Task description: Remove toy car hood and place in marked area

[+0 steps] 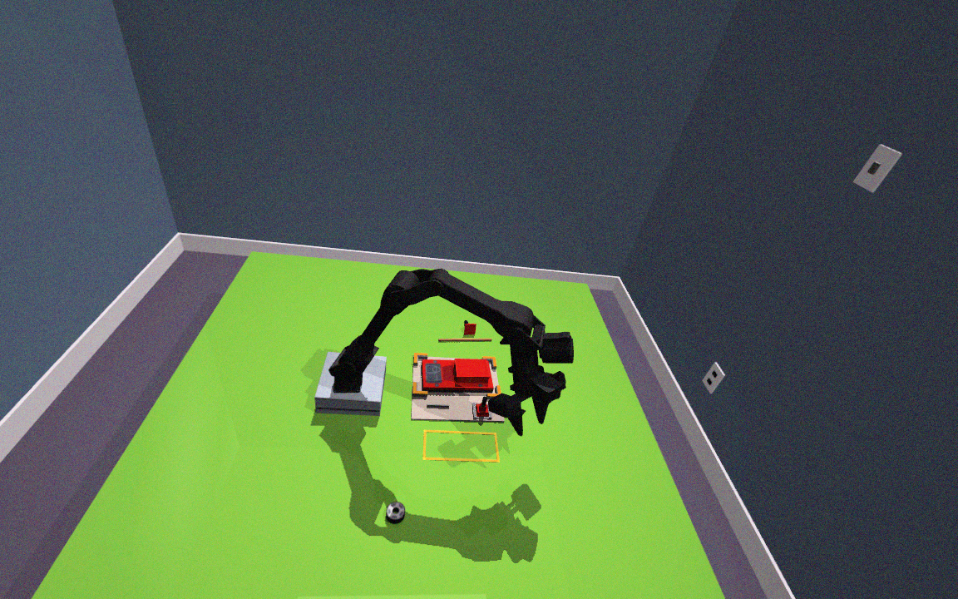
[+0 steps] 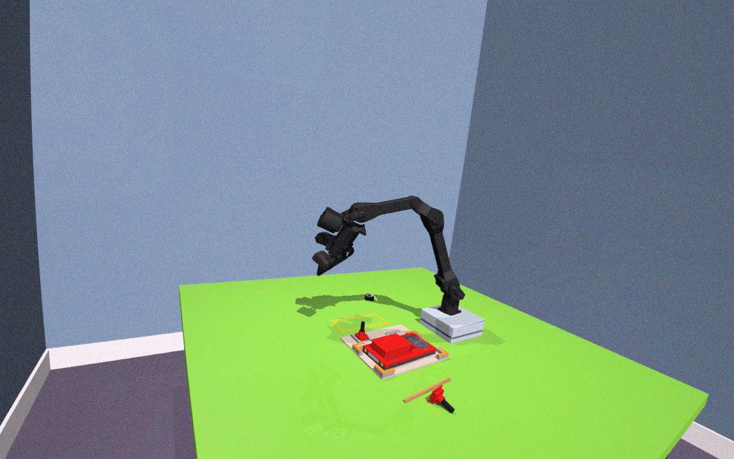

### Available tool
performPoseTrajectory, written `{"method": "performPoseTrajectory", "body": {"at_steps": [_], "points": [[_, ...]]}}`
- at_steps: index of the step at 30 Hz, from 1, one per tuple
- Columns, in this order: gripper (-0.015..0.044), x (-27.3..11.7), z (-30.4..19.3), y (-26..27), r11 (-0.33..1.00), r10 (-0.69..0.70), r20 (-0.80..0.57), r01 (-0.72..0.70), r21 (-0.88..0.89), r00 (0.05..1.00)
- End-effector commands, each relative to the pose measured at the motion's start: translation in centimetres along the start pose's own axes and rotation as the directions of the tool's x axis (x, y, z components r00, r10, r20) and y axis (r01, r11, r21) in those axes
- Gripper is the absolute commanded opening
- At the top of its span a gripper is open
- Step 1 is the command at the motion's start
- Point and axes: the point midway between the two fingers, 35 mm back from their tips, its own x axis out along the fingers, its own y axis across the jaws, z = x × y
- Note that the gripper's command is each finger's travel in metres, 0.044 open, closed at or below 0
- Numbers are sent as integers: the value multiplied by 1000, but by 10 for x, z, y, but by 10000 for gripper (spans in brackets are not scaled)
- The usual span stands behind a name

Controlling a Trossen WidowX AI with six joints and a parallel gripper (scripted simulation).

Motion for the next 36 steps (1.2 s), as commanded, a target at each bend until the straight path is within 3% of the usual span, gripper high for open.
{"method": "performPoseTrajectory", "body": {"at_steps": [1, 2, 11, 24, 36], "points": [[420, -9, -34, 23, 989, 50, -65, -58, -137, 997], [440, -12, -44, 29, 983, 62, -82, -75, -170, 995], [440, -40, -133, 73, 864, 133, -257, -239, -444, 957], [440, -87, -265, 91, 540, 105, -502, -474, -696, 858], [440, -88, -272, 91, 522, 100, -513, -484, -703, 853]]}}
